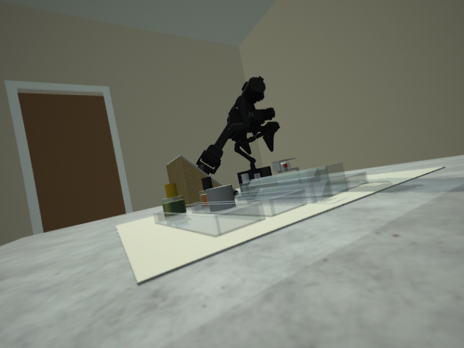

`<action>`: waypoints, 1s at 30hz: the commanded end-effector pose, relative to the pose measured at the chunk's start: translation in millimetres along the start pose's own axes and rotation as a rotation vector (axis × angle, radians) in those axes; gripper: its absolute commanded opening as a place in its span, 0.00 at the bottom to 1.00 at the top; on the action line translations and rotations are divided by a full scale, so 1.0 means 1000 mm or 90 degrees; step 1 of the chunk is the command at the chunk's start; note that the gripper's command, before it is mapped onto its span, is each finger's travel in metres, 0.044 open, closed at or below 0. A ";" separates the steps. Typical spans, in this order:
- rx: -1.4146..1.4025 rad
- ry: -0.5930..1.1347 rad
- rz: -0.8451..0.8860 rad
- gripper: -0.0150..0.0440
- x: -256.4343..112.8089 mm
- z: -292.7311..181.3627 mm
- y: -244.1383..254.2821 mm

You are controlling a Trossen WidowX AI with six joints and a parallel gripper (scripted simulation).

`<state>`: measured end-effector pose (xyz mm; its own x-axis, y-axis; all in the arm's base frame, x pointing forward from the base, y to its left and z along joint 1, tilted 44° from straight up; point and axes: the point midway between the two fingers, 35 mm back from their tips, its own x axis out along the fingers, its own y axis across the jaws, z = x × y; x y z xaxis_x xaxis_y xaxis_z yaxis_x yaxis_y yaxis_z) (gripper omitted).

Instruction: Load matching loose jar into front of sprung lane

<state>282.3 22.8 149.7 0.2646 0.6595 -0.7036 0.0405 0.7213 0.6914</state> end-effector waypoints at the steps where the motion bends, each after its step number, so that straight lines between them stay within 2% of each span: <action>1: -0.012 0.130 0.005 1.00 0.015 -0.030 -0.006; 9: -0.011 0.130 0.005 1.00 0.014 -0.032 -0.009; 13: -0.012 0.129 0.005 1.00 0.044 -0.038 -0.008; 30: -0.012 0.129 0.006 1.00 0.070 -0.044 -0.009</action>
<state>257.8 67.5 90.8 0.0659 0.6915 -0.7194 0.0133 0.7203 0.6935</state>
